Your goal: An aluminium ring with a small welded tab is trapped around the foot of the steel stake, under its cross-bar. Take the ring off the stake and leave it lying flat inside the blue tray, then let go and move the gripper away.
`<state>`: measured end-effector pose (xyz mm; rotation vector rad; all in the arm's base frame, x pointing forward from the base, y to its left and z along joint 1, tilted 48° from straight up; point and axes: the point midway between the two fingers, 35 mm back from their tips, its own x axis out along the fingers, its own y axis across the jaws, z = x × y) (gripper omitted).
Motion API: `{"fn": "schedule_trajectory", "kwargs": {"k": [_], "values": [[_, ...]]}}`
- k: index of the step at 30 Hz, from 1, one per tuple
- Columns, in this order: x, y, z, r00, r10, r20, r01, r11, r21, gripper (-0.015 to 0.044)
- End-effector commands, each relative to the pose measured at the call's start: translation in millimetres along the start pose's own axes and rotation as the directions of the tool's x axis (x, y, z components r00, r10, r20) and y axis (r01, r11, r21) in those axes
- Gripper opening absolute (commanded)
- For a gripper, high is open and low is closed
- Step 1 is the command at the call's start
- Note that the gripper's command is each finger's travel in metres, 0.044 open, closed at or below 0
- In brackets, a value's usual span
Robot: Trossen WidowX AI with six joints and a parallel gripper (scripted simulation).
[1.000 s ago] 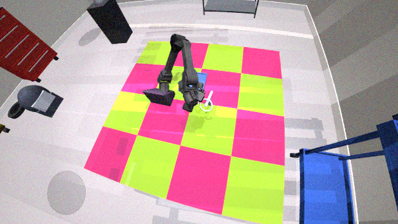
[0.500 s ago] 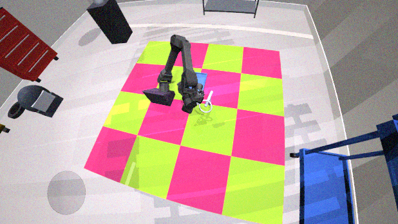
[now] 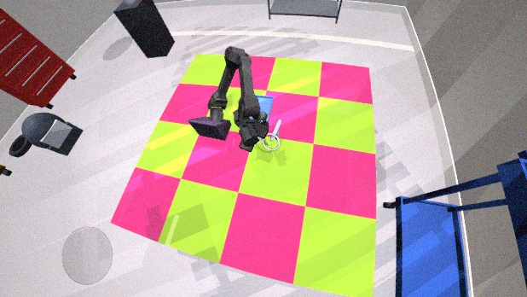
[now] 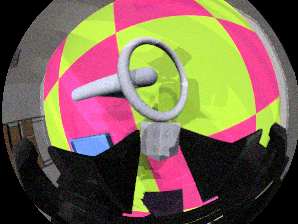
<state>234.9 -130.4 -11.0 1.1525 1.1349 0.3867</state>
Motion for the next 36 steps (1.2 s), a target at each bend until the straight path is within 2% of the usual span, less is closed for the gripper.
{"fn": "schedule_trajectory", "kwargs": {"k": [1, 36], "values": [[-0.7, -4.4, 0.6, 1.0, 0.0, -0.002, 0.0, 1.0, -0.001, 0.0], [-5.5, -24.6, 2.9, 1.0, -0.001, -0.002, 0.001, 1.0, -0.001, 0.0]]}}
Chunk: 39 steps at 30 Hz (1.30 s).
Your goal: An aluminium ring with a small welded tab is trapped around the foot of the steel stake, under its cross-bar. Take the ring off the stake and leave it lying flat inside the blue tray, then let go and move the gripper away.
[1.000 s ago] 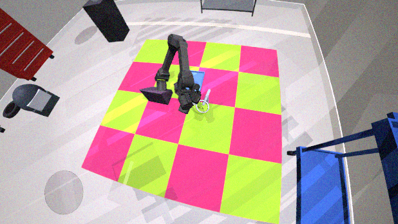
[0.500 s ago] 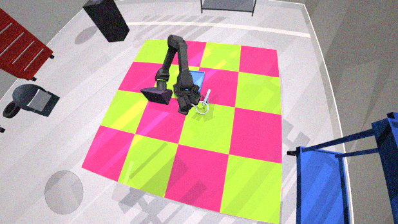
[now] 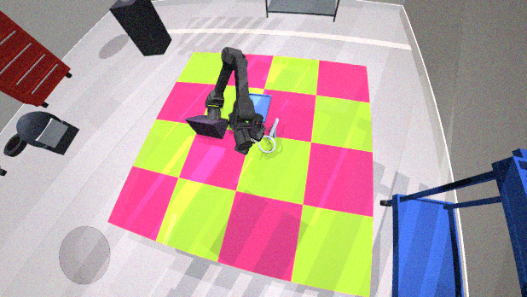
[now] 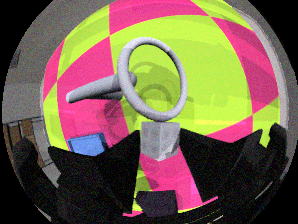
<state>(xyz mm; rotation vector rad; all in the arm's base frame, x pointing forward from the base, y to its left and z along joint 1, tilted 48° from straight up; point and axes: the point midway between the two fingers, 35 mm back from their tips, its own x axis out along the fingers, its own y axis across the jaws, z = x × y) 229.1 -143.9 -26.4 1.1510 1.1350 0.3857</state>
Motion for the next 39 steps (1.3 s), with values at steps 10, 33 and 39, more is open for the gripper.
{"fn": "schedule_trajectory", "kwargs": {"k": [10, 33, 39], "values": [[-10.3, -2.9, 3.5, 1.0, -0.001, -0.002, 0.001, 1.0, 0.0, 0.0], [-45.6, 5.3, 11.1, 1.0, -0.003, -0.002, 0.003, 1.0, 0.0, 0.0], [-55.0, 7.9, 12.3, 1.0, -0.003, -0.002, 0.003, 1.0, 0.0, 0.0]]}}
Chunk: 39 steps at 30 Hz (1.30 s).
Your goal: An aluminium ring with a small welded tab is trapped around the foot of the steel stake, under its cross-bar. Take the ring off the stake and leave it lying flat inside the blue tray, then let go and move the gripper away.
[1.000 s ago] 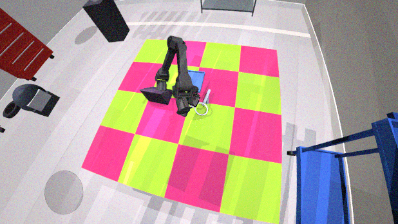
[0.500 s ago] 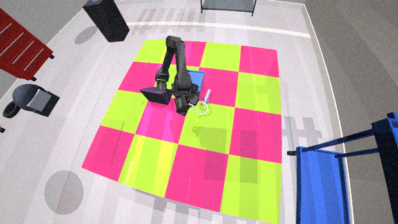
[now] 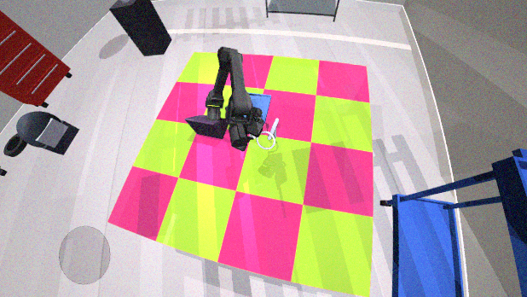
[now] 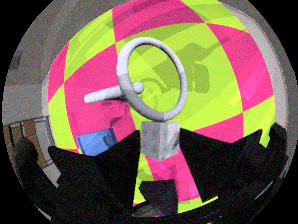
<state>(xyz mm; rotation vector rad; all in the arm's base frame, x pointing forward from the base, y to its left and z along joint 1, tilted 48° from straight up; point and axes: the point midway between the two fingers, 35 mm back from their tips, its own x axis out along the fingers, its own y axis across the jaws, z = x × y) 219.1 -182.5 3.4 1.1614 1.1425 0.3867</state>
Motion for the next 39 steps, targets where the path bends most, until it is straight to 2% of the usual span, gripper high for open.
{"fn": "schedule_trajectory", "kwargs": {"k": [1, 39], "values": [[-8.3, 1.6, 1.9, 1.0, -0.006, 0.004, 0.006, 1.0, -0.01, 0.0], [-8.3, 5.8, 55.7, 1.0, -0.009, 0.007, 0.009, 1.0, -0.011, 0.0]]}}
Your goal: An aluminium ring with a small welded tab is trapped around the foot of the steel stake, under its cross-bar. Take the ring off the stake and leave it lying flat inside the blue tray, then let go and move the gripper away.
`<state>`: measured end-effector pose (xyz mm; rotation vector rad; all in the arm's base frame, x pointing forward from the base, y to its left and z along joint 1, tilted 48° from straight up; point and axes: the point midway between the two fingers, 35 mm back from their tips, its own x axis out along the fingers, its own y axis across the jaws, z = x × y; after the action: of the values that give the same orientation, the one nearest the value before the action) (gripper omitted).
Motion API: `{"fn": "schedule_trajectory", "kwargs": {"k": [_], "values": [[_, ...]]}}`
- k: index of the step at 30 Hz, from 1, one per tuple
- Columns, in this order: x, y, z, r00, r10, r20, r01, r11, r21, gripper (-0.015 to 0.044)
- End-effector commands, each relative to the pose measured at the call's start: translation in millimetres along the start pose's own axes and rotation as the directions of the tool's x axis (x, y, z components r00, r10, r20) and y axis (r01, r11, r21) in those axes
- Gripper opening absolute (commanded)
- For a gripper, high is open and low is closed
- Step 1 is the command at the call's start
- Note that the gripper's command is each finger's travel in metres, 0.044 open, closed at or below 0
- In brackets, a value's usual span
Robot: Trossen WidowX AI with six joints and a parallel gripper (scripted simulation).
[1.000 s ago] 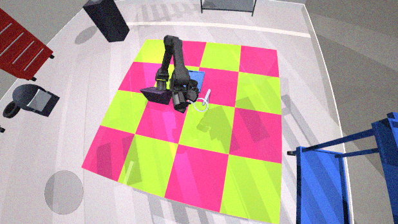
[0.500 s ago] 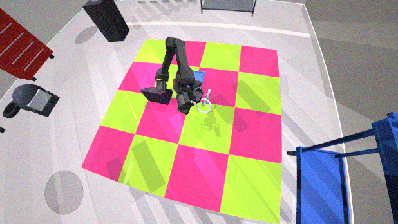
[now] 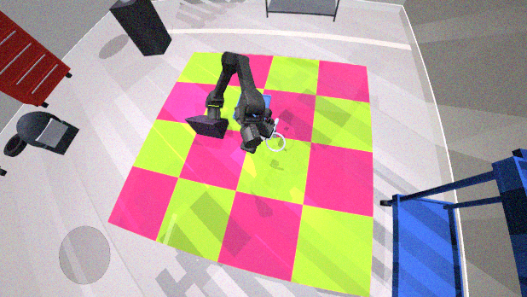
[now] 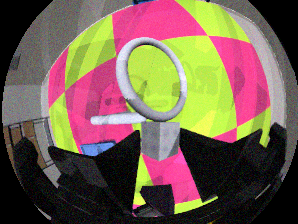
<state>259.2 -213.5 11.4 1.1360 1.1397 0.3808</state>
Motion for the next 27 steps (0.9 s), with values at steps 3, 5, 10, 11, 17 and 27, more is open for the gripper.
{"fn": "schedule_trajectory", "kwargs": {"k": [3, 5, 10, 11, 17, 27], "values": [[3.0, 0.3, 10.6, 1.0, 0.007, 0.001, -0.007, 1.0, 0.007, 0.0], [3.7, 0.6, 13.8, 1.0, 0.007, 0.001, -0.007, 1.0, 0.007, 0.0], [5.8, 1.6, 21.8, 1.0, 0.007, 0.001, -0.007, 1.0, 0.006, 0.0], [6.2, 1.8, 23.4, 1.0, 0.008, 0.001, -0.008, 1.0, 0.006, 0.0], [9.0, 3.2, 32.8, 1.0, 0.009, 0.001, -0.009, 1.0, 0.005, 0.0], [14.3, 6.0, 48.0, 1.0, 0.012, 0.001, -0.012, 1.0, 0.004, 0.0]]}}
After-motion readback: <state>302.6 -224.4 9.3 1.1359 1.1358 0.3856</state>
